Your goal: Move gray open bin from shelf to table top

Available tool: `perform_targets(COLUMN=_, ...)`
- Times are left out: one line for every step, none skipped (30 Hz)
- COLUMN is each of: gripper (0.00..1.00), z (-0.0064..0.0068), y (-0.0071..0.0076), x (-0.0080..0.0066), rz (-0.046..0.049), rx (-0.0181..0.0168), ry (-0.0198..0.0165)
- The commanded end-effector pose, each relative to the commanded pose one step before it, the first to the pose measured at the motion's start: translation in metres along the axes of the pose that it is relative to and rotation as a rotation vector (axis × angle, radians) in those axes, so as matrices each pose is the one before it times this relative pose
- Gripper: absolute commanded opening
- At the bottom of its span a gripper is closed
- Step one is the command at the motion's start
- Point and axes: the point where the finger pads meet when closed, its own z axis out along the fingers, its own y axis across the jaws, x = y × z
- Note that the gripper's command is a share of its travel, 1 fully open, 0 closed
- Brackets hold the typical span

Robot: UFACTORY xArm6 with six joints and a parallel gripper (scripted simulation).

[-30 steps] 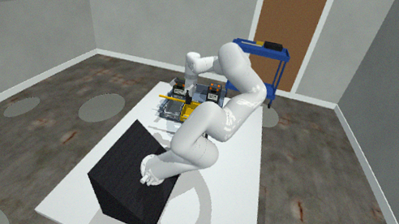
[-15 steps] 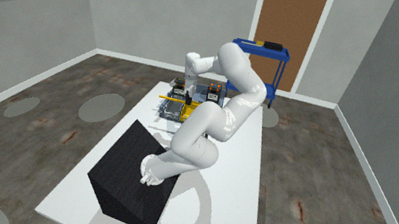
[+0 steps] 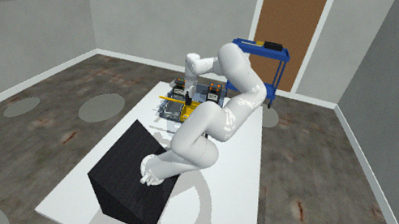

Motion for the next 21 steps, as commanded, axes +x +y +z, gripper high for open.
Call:
perform_targets(gripper=0.00, z=0.00216, y=0.00086, x=0.00003, rz=0.00099, rx=-0.00307, ry=0.00135)
perform_targets(gripper=0.00, z=0.00000, y=0.00000, x=0.00000, rz=0.00000, rx=0.00000, ry=0.00000)
perform_targets(gripper=0.00, z=0.00000, y=0.00000, x=0.00000, rz=0.00000, rx=0.00000, ry=0.00000)
perform_targets(gripper=0.00, z=0.00000, y=0.00000, x=0.00000, rz=0.00000, rx=0.00000, ry=0.00000)
perform_targets(gripper=0.00, z=0.00000, y=0.00000, x=0.00000, rz=0.00000, rx=0.00000, ry=0.00000)
perform_targets(gripper=0.00, z=0.00000, y=0.00000, x=0.00000, rz=0.00000, rx=0.00000, ry=0.00000)
perform_targets(gripper=0.00, z=0.00000, y=0.00000, x=0.00000, rz=0.00000, rx=0.00000, ry=0.00000)
perform_targets(gripper=0.00, z=0.00000, y=0.00000, x=0.00000, rz=0.00000, rx=0.00000, ry=0.00000)
perform_targets(gripper=0.00, z=0.00000, y=0.00000, x=0.00000, rz=0.00000, rx=0.00000, ry=0.00000)
perform_targets(gripper=0.00, z=0.00000, y=0.00000, x=0.00000, rz=0.00000, rx=0.00000, ry=0.00000)
perform_targets(gripper=0.00, z=0.00000, y=0.00000, x=0.00000, rz=0.00000, rx=0.00000, ry=0.00000)
perform_targets(gripper=0.00, z=0.00000, y=0.00000, x=0.00000, rz=0.00000, rx=0.00000, ry=0.00000)
perform_targets(gripper=0.00, z=0.00000, y=0.00000, x=0.00000, rz=0.00000, rx=0.00000, ry=0.00000)
perform_targets(gripper=0.00, z=0.00045, y=0.00002, x=0.00000, rz=0.00004, rx=-0.00012, ry=0.00005)
perform_targets(gripper=0.00, z=0.00054, y=-0.00003, x=0.00000, rz=-0.00001, rx=0.00003, ry=-0.00002)
perform_targets(gripper=0.00, z=0.00054, y=-0.00003, x=0.00000, rz=-0.00001, rx=0.00003, ry=-0.00002)
perform_targets(gripper=0.00, z=0.00054, y=-0.00003, x=0.00000, rz=-0.00001, rx=0.00003, ry=-0.00002)
perform_targets(gripper=0.00, z=0.00054, y=-0.00003, x=0.00000, rz=-0.00001, rx=0.00003, ry=-0.00002)
perform_targets(gripper=0.00, z=0.00000, y=0.00000, x=0.00000, rz=0.00000, rx=0.00000, ry=0.00000)
perform_targets(gripper=0.00, z=0.00000, y=0.00000, x=0.00000, rz=0.00000, rx=0.00000, ry=0.00000)
perform_targets(gripper=0.00, z=0.00000, y=0.00000, x=0.00000, rz=0.00000, rx=0.00000, ry=0.00000)
